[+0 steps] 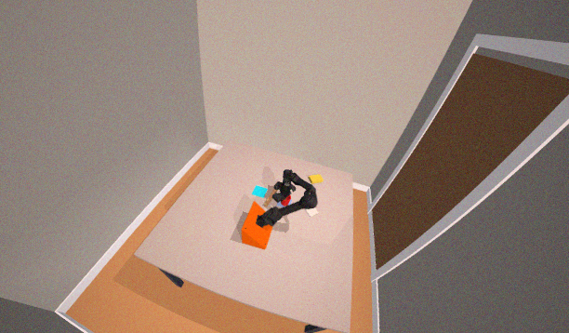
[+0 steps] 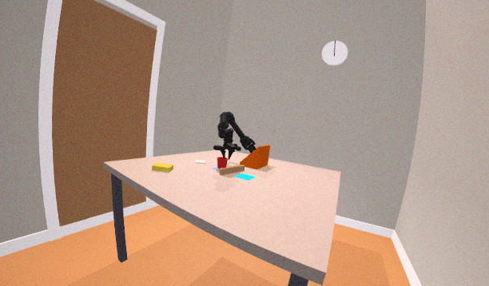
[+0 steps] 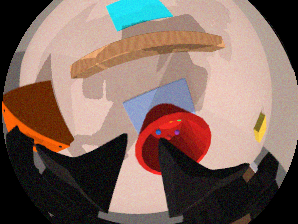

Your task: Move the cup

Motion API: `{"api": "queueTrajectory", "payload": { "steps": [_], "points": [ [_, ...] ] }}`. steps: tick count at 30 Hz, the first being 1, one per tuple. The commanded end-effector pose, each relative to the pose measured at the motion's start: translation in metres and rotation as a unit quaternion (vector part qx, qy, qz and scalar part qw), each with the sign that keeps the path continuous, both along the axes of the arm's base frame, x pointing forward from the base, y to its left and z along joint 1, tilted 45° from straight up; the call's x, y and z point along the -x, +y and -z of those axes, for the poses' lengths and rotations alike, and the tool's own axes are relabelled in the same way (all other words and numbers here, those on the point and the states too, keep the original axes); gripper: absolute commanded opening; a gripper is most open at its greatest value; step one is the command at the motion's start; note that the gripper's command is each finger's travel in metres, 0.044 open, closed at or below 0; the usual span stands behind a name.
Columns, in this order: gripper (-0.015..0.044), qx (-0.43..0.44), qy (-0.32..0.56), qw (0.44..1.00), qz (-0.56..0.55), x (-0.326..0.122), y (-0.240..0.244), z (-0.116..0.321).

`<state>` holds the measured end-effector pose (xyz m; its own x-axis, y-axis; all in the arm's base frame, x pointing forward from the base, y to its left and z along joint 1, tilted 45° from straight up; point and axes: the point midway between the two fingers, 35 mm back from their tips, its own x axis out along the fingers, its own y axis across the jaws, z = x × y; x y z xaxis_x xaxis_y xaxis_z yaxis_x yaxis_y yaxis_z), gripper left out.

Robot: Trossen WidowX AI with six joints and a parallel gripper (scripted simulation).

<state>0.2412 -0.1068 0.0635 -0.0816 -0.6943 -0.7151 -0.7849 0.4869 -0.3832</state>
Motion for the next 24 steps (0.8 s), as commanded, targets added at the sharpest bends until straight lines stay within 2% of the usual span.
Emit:
{"api": "queueTrajectory", "payload": {
  "steps": [1, 19, 21, 24],
  "points": [
    [0.0148, 0.002, 0.004, 1.000, -0.001, 0.001, -0.005, 0.005],
    [0.0148, 0.004, 0.004, 1.000, -0.001, 0.005, -0.020, 0.019],
    [0.0095, 0.003, 0.001, 1.000, 0.001, 0.005, -0.019, 0.018],
    [0.0075, 0.003, 0.001, 1.000, 0.001, 0.005, -0.019, 0.018]
  ]
}}
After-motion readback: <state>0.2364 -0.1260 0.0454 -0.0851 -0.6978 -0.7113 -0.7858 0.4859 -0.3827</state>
